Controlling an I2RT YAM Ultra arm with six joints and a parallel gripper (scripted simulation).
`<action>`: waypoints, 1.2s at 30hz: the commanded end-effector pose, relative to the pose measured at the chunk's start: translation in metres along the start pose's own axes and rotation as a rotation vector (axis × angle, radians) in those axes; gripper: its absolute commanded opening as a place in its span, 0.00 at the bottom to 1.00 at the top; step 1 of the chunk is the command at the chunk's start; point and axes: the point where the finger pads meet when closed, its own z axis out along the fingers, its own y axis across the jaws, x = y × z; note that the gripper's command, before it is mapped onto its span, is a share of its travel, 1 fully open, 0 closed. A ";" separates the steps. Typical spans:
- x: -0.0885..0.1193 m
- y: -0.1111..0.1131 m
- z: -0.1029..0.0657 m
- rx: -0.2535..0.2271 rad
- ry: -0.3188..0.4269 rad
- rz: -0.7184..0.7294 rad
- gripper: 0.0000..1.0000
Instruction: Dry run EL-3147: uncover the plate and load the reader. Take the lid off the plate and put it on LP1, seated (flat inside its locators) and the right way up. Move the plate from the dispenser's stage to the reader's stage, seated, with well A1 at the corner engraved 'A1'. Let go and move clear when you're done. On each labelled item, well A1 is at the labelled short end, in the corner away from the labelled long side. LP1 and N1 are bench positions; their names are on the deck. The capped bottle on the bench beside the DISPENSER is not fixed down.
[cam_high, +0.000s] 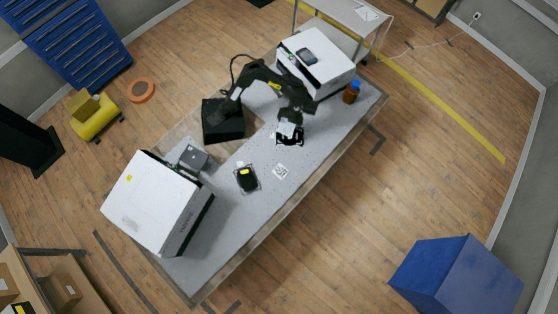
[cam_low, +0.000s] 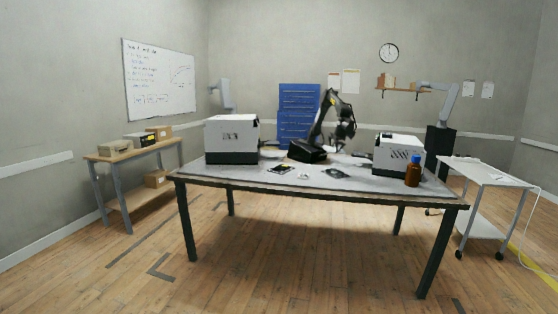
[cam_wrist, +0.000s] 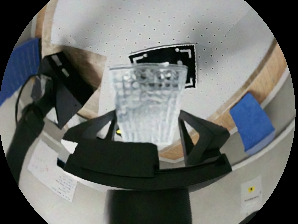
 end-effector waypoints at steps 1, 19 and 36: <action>0.011 0.000 -0.011 0.019 -0.013 0.021 0.86; 0.052 0.007 0.003 -0.024 -0.016 0.121 0.86; 0.092 0.012 0.005 -0.039 -0.022 0.268 0.86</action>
